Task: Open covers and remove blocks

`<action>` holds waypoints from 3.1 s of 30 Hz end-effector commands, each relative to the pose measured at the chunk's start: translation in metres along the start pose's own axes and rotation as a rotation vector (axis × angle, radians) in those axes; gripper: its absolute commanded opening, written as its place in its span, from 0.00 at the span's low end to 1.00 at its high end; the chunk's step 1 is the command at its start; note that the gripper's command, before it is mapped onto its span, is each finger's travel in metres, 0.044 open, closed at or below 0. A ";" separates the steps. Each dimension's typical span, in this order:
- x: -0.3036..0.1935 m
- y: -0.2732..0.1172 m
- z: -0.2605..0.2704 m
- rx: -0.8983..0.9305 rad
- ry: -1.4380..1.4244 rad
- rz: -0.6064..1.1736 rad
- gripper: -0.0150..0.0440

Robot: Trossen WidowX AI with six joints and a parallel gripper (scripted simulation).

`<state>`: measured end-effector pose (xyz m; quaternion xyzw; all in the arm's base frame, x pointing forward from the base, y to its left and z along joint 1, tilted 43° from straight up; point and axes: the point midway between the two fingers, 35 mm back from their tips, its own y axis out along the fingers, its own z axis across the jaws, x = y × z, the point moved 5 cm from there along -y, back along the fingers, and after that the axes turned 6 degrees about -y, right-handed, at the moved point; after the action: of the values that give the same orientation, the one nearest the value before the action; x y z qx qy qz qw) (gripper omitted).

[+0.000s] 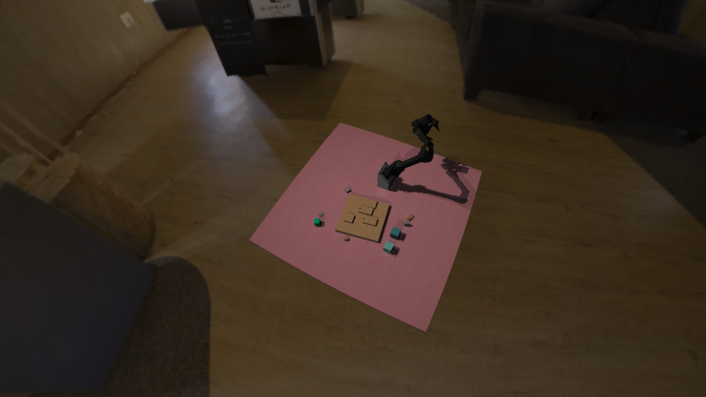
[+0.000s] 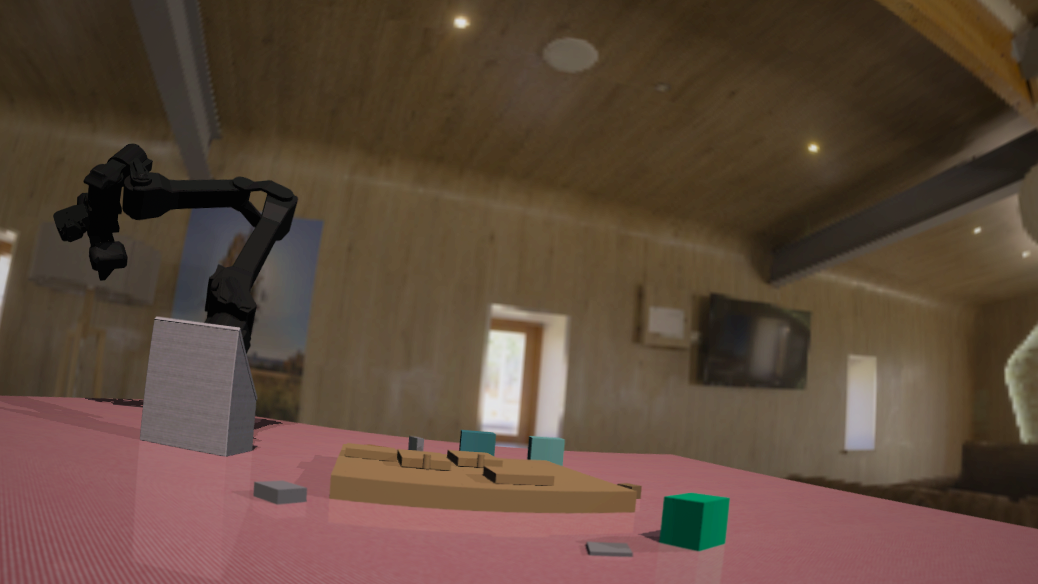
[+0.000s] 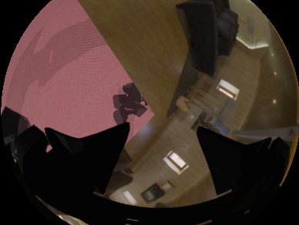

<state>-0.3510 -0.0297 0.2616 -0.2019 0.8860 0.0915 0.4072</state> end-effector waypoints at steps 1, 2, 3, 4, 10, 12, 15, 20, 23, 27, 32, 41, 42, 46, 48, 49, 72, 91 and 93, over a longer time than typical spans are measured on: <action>0.000 0.000 0.000 -0.001 0.001 -0.001 0.89; 0.001 -0.001 0.000 -0.005 0.002 -0.005 0.84; 0.002 -0.001 -0.001 -0.010 0.005 -0.011 0.80; 0.004 -0.002 -0.002 -0.017 0.008 -0.018 0.75; 0.014 -0.012 -0.007 -0.067 0.018 -0.073 0.49; 0.018 -0.016 -0.007 -0.089 0.011 -0.098 0.40; 0.023 -0.022 -0.008 -0.122 0.001 -0.136 0.26; 0.034 -0.037 -0.012 -0.177 -0.012 -0.201 0.25; 0.040 -0.047 -0.014 -0.208 -0.017 -0.240 0.25; 0.048 -0.060 -0.017 -0.248 -0.025 -0.291 0.25; 0.058 -0.079 -0.020 -0.297 -0.034 -0.356 0.25; 0.074 -0.114 -0.022 -0.380 -0.049 -0.477 0.25; 0.076 -0.118 -0.021 -0.389 -0.050 -0.491 0.25; 0.082 -0.134 -0.019 -0.425 -0.054 -0.548 0.25; 0.085 -0.142 -0.018 -0.442 -0.057 -0.576 0.25; 0.086 -0.146 -0.018 -0.450 -0.058 -0.590 0.25; 0.095 -0.231 0.000 -0.572 -0.024 -0.828 0.25; 0.102 -0.300 0.036 -0.688 -0.121 -1.021 0.25; 0.103 -0.308 0.040 -0.699 -0.133 -1.048 0.25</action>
<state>-0.2577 -0.3186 0.1653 -0.7155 0.5741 0.1765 0.3568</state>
